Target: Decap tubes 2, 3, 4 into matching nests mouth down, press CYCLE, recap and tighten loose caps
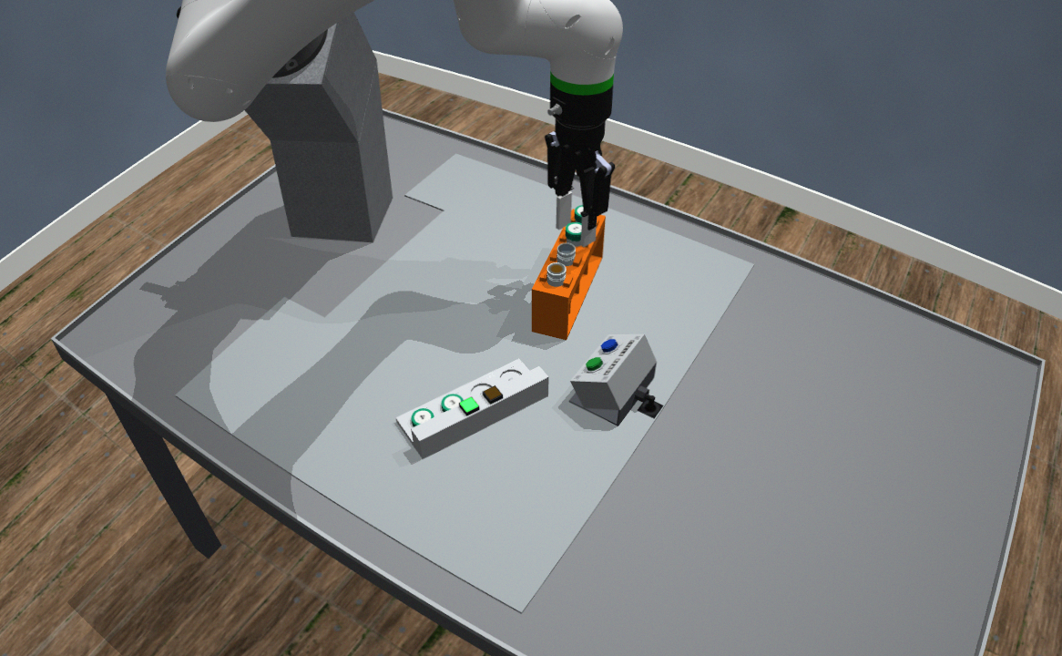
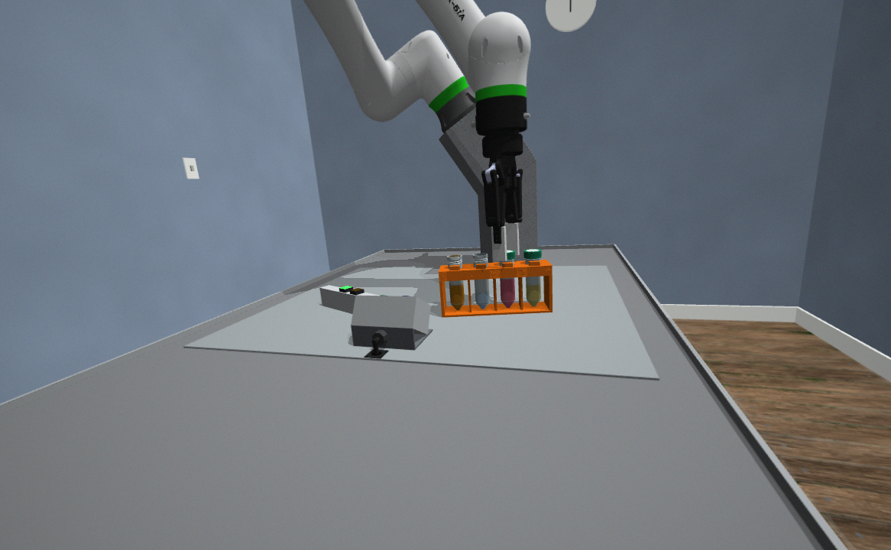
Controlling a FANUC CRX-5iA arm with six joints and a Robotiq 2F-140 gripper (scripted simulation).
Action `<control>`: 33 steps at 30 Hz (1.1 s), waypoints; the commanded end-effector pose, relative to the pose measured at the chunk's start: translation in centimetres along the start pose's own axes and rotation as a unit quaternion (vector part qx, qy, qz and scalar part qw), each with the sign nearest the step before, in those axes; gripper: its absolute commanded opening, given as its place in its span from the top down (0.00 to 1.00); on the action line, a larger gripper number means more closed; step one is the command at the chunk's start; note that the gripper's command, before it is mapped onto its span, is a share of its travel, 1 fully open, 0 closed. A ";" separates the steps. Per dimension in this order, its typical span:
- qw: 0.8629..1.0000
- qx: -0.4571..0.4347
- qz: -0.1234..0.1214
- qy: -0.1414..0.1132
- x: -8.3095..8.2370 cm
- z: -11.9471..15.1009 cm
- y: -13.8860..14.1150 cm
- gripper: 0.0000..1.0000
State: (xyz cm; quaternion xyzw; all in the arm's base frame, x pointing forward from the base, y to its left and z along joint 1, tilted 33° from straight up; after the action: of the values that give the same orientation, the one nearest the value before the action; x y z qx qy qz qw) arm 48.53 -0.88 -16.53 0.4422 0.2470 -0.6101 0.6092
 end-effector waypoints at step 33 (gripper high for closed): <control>0.866 -0.500 0.000 0.000 -0.1 0.0 0.0 1.00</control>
State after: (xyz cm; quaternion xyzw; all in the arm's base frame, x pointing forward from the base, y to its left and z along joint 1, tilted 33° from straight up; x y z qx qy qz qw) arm 48.32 -0.87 -16.52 0.0824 0.5144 -0.4013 0.7534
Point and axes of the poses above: the point where the finger pads meet when closed, its own x axis out along the fingers, its own y axis across the jaws, z = x × y, the point moved 10 cm from there along -x, back along the fingers, and after that the axes turned 15 degrees about -x, right-handed, at the moved point
